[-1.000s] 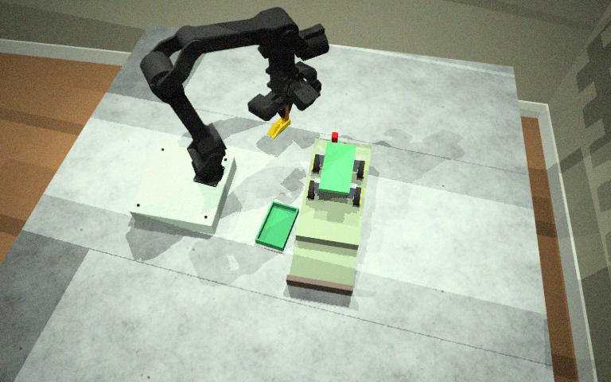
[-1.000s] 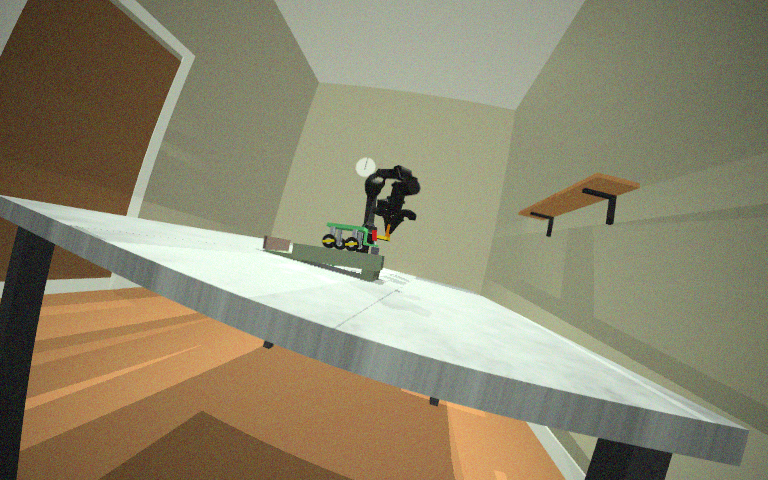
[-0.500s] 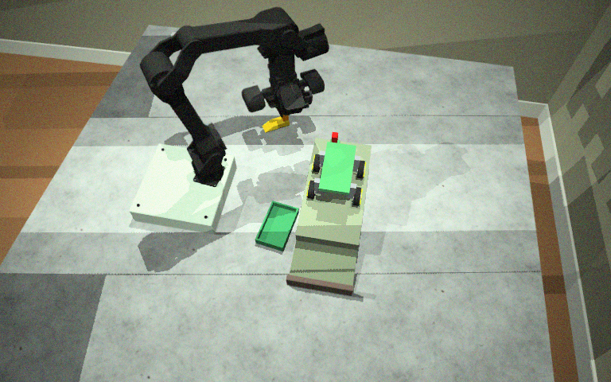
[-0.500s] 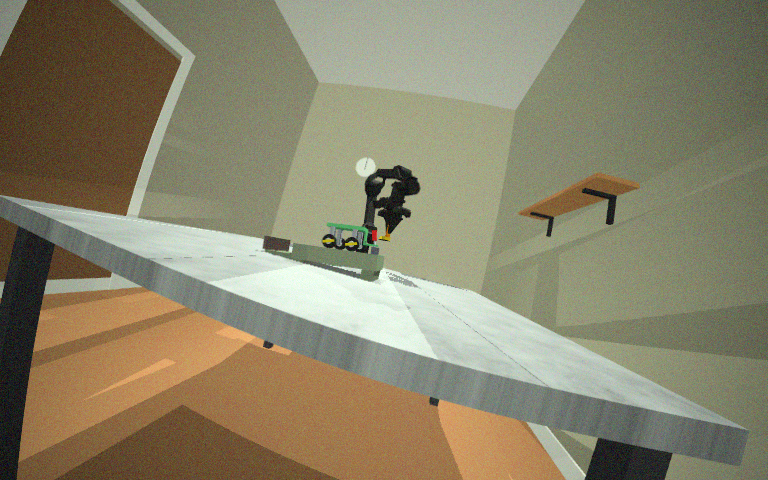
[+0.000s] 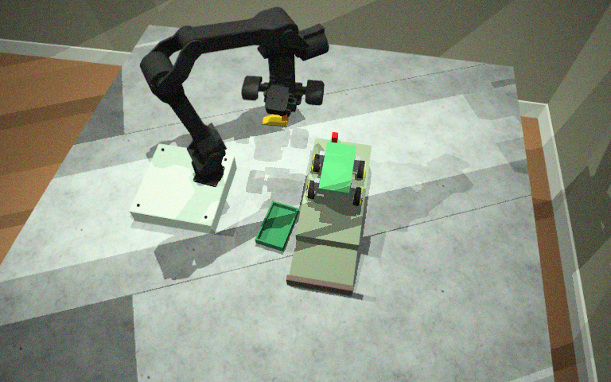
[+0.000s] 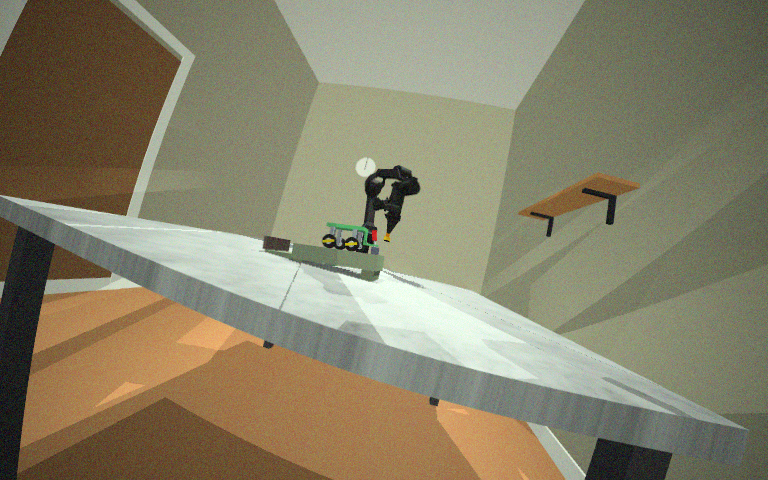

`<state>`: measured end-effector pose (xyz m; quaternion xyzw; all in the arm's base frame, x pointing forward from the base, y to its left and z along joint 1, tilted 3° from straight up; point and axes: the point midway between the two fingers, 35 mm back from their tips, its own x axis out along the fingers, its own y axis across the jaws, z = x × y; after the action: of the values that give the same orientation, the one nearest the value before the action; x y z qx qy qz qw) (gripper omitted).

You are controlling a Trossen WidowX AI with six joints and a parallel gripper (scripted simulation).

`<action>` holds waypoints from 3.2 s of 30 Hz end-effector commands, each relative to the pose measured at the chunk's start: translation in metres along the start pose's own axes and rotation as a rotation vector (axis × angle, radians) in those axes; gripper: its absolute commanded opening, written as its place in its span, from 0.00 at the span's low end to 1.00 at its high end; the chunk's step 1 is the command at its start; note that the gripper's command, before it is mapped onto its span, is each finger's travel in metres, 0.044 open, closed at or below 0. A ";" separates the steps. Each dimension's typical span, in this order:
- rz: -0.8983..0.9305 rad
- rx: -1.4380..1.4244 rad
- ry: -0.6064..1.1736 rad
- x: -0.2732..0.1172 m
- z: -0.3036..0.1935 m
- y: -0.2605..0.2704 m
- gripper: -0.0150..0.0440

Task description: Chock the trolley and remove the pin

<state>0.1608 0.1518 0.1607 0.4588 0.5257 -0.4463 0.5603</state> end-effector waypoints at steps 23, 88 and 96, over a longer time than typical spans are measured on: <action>0.001 0.074 -0.004 0.003 0.054 0.012 0.25; 0.001 0.331 -0.011 0.015 0.259 0.047 0.25; -0.006 0.618 0.007 0.015 0.260 0.047 0.25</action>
<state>0.2541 -0.0955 0.1548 0.5881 0.3908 -0.5693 0.4210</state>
